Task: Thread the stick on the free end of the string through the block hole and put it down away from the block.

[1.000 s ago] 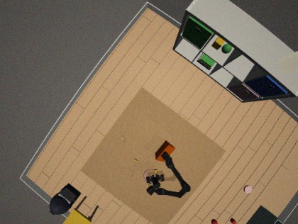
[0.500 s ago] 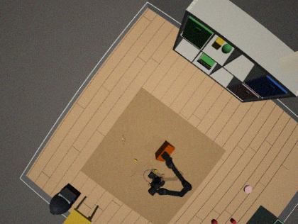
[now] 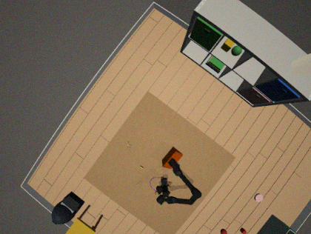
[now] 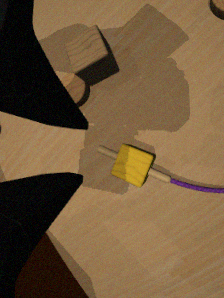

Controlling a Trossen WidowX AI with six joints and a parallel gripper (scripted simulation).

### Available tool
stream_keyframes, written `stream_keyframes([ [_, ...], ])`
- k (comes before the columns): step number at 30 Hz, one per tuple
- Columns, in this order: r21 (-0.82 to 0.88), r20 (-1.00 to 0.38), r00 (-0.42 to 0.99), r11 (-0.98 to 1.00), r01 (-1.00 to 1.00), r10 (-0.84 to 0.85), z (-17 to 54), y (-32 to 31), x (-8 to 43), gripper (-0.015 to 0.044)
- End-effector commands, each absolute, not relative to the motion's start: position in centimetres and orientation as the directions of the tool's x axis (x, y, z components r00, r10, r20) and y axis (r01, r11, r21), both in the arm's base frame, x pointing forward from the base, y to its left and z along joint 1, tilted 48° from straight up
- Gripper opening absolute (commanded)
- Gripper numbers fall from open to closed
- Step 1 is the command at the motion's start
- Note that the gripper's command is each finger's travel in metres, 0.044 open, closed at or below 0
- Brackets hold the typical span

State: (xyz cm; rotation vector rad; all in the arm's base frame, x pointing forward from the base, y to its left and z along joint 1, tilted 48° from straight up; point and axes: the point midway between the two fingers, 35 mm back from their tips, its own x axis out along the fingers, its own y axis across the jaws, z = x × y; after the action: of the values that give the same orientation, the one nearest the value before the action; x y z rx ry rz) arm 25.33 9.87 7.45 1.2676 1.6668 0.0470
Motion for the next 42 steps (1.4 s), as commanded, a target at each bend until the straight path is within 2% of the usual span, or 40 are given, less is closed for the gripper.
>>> stream_keyframes([
  [1,0.375,-0.664,0.026,0.304,0.876,0.747,7.6,10.5,24.5,0.0123],
  [42,0.374,-0.668,0.025,0.306,0.876,0.743,4.1,14.1,24.9,0.0123],
])
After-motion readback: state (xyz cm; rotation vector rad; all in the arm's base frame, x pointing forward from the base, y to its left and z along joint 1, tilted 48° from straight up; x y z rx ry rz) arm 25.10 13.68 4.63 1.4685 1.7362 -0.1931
